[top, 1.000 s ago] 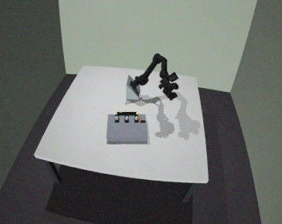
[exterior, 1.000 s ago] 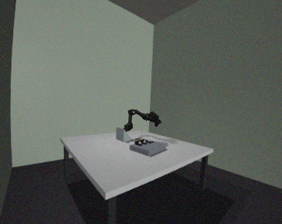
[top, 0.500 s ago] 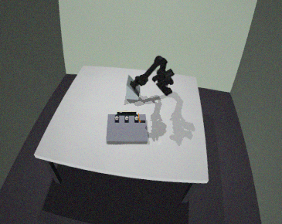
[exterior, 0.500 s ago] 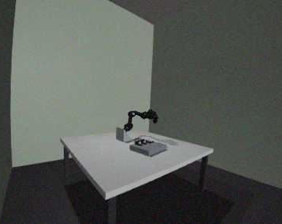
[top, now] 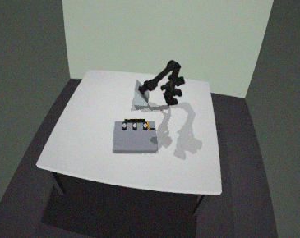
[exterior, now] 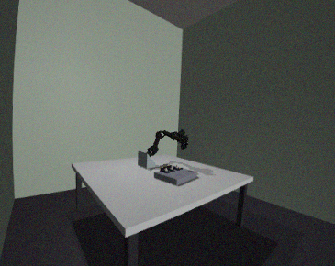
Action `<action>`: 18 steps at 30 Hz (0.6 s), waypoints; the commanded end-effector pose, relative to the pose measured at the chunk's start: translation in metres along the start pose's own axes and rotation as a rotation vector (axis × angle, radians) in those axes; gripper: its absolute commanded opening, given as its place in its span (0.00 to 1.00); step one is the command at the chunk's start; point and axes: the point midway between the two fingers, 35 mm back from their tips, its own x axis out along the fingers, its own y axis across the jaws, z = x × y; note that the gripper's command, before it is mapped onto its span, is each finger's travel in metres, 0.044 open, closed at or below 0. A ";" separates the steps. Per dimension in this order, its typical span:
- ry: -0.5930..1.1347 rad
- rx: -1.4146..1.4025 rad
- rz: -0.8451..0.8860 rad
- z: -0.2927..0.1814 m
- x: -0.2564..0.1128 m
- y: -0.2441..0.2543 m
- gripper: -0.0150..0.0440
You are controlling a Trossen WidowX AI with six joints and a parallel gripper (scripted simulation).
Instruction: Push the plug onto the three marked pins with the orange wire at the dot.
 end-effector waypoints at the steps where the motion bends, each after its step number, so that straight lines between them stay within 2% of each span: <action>1: 0.093 -0.105 0.090 -0.014 0.018 0.008 0.45; 18: 0.331 -0.418 0.524 -0.071 0.062 0.041 0.45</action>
